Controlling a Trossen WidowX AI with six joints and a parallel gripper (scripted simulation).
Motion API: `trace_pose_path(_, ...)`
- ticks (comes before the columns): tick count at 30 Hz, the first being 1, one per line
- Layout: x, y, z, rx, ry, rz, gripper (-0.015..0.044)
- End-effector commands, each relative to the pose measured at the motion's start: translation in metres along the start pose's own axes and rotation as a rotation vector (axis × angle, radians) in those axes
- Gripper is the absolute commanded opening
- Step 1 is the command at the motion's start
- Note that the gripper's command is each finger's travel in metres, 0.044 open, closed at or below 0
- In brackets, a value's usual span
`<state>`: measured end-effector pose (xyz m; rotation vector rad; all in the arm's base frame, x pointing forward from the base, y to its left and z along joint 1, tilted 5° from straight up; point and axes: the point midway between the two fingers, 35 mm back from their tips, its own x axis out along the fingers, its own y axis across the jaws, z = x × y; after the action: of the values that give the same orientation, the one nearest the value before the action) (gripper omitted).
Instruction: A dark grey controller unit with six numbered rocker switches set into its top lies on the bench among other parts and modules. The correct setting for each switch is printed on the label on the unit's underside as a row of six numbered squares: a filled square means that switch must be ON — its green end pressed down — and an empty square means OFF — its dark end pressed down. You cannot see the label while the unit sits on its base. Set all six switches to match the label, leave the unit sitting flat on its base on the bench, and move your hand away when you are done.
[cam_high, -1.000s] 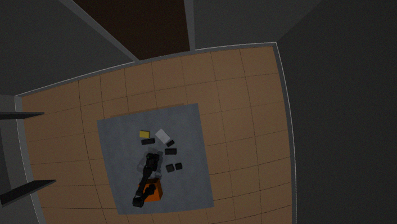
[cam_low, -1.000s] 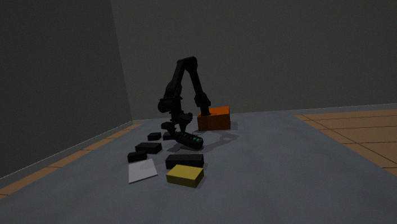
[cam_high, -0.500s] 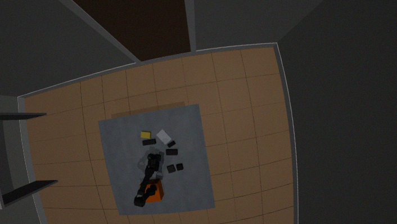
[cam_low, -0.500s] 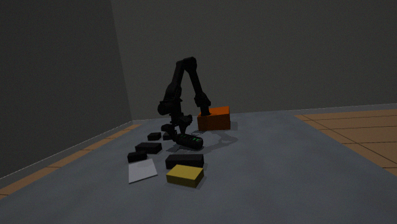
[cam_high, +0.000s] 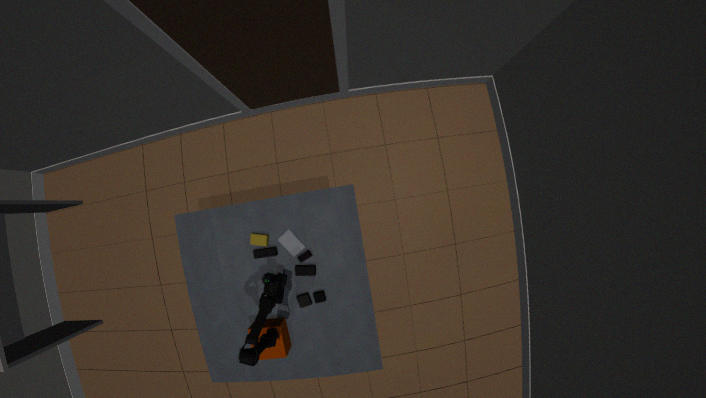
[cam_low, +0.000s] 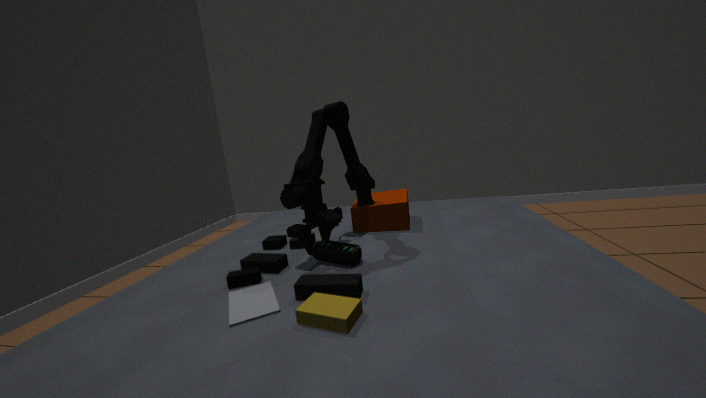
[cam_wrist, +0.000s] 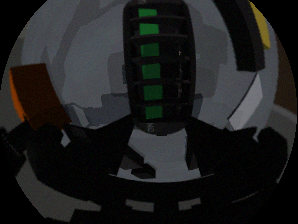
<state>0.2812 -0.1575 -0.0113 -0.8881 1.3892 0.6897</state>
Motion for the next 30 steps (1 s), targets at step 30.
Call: trace_pose_path(30, -0.035, 0.0, 0.058, 0.0, -0.007, 0.004, 0.044)
